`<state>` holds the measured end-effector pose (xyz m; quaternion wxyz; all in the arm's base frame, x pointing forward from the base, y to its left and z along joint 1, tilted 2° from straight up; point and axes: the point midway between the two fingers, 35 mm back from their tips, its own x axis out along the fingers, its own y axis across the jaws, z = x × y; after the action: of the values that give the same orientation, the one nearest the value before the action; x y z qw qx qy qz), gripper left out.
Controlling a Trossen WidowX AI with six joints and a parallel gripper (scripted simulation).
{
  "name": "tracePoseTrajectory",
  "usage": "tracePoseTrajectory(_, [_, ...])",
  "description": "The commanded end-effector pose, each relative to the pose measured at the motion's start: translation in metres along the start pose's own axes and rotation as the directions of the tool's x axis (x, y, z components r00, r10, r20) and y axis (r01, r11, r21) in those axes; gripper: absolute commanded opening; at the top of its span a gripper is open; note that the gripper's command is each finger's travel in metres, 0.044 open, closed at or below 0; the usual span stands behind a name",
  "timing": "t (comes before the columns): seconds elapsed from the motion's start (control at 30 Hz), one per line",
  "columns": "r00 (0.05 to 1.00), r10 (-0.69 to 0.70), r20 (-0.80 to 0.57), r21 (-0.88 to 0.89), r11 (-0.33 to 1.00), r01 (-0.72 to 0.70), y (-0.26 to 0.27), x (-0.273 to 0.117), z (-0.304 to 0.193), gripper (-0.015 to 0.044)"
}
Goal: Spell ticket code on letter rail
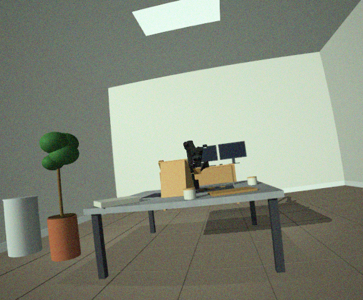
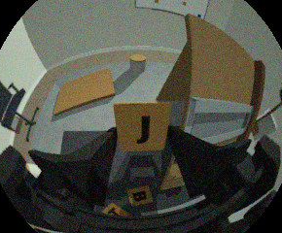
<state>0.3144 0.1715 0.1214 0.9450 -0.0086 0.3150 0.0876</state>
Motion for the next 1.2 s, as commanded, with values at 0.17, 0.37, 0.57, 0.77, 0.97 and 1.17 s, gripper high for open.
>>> tracePoseTrajectory(0.17, [1.0,0.004,0.003,-0.001,1.0,-0.004,-0.004,-0.001,0.001,0.0])
tracePoseTrajectory(0.37, [1.0,0.004,0.004,-0.002,1.0,-0.004,-0.007,-0.001,0.001,0.0])
tracePoseTrajectory(0.57, [1.0,0.004,0.004,-0.002,1.0,-0.004,-0.01,-0.001,0.001,0.0])
tracePoseTrajectory(0.77, [1.0,0.004,0.004,-0.002,1.0,-0.004,-0.013,-0.001,0.001,0.0])
tracePoseTrajectory(0.97, [1.0,0.004,0.004,-0.002,1.0,-0.004,-0.016,-0.001,0.001,0.0])
tracePoseTrajectory(1.17, [1.0,0.003,0.004,-0.003,1.0,-0.003,-0.019,-0.001,0.001,0.0])
